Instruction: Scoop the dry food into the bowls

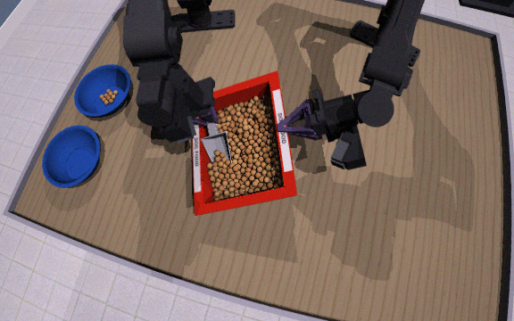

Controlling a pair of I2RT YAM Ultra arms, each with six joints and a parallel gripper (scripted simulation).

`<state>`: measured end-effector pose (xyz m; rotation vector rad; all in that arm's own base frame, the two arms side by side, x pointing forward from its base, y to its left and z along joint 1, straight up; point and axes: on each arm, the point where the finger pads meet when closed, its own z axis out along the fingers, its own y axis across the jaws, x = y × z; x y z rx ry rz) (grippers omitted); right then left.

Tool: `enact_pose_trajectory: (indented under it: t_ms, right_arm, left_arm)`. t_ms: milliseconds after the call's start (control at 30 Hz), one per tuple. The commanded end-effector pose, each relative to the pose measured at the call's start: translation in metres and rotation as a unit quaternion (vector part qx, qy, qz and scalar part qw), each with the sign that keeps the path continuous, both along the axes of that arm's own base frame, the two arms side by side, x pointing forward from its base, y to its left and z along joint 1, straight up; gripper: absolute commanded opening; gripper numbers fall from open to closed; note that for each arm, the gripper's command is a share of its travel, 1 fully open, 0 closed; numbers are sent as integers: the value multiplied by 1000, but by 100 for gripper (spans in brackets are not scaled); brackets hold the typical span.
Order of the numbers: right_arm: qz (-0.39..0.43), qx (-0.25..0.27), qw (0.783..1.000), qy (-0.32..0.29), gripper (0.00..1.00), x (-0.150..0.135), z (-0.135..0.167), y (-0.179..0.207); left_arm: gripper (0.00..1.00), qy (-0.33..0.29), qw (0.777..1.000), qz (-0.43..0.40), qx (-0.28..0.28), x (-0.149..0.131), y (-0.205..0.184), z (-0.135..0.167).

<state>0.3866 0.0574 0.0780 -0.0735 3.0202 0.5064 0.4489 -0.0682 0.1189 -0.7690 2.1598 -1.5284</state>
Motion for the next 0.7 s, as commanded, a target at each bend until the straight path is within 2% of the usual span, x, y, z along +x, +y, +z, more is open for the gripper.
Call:
enact_pose_trajectory:
  t_ms: [0,133,233,267,400,433,500,600,633,667]
  right_arm:
    - [-5,-8,999,-44,0,14,3,3]
    - [-7,-7,998,-57,0,18,0,5]
    - [-11,-8,999,-40,0,12,-4,-1]
    - [-15,-8,998,-60,0,19,-1,0]
    - [-18,-7,997,-73,0,22,-4,2]
    - [-26,-6,999,-47,0,18,-12,-8]
    - [-26,-6,999,-43,0,19,-18,-8]
    - [-26,-6,998,-52,0,20,-11,-8]
    - [-16,-16,996,-92,0,22,-1,5]
    - [-19,-20,995,-99,0,24,0,3]
  left_arm:
    - [0,-66,998,-8,9,10,4,39]
    - [0,-66,998,-8,9,10,4,39]
    - [0,-66,998,-8,9,10,4,39]
    - [0,-66,998,-8,9,10,4,39]
    - [0,-66,998,-8,9,10,4,39]
    - [0,-66,998,-8,9,10,4,39]
    - [0,-66,998,-8,9,10,4,39]
    - [0,-66,998,-8,9,10,4,39]
    - [0,-66,998,-8,9,10,4,39]
    - [0,-66,998,-8,9,10,4,39]
